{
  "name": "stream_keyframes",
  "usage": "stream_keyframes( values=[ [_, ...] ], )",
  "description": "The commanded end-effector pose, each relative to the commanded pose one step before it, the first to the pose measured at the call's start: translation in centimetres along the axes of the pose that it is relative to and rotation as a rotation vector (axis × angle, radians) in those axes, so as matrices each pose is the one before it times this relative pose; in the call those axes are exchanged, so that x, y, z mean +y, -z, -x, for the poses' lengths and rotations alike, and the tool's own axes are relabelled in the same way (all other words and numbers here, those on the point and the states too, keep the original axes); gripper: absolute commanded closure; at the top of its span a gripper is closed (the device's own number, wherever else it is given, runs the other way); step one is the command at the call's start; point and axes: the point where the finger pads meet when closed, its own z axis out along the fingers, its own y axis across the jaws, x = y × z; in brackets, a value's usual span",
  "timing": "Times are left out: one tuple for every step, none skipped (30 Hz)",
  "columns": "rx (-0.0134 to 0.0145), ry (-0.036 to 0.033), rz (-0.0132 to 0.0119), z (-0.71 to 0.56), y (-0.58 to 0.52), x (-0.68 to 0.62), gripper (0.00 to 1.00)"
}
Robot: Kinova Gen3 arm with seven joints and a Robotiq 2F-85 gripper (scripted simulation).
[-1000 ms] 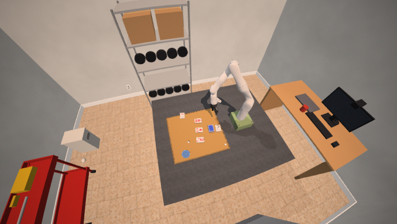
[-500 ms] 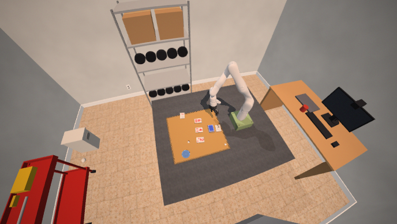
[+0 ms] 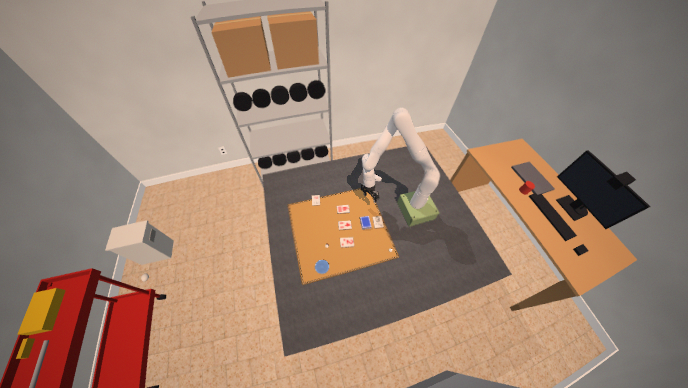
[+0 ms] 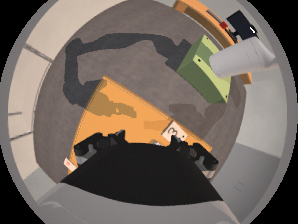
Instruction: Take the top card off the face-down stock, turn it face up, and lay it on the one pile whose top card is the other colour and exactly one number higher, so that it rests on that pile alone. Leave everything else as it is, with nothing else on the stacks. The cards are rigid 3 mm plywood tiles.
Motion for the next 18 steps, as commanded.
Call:
stream_keyframes(
  values=[
    [0.00548, 0.02199, -0.00132, 0.457, -0.151, 0.444, 0.00],
    [0.00000, 0.00000, 0.00000, 0.000, 0.000, 0.000, 0.00],
    [0.00000, 0.00000, 0.00000, 0.000, 0.000, 0.000, 0.00],
    [0.00000, 0.00000, 0.00000, 0.000, 0.000, 0.000, 0.00],
    [0.00000, 0.00000, 0.00000, 0.000, 0.000, 0.000, 0.00],
    [0.00000, 0.00000, 0.00000, 0.000, 0.000, 0.000, 0.00],
    [0.01459, 0.08064, -0.02036, 0.704, -0.363, 0.265, 0.00],
    [0.00000, 0.00000, 0.00000, 0.000, 0.000, 0.000, 0.00],
    [0.00000, 0.00000, 0.00000, 0.000, 0.000, 0.000, 0.00],
    [0.00000, 0.00000, 0.00000, 0.000, 0.000, 0.000, 0.00],
    [0.00000, 0.00000, 0.00000, 0.000, 0.000, 0.000, 0.00],
    [0.00000, 0.00000, 0.00000, 0.000, 0.000, 0.000, 0.00],
    [0.00000, 0.00000, 0.00000, 0.000, 0.000, 0.000, 0.00],
    [0.00000, 0.00000, 0.00000, 0.000, 0.000, 0.000, 0.00],
    [0.00000, 0.00000, 0.00000, 0.000, 0.000, 0.000, 0.00],
    [0.01318, 0.07857, -0.01910, 0.746, -0.327, 0.234, 0.00],
    [0.00000, 0.00000, 0.00000, 0.000, 0.000, 0.000, 0.00],
    [0.00000, 0.00000, 0.00000, 0.000, 0.000, 0.000, 0.00]
  ],
)
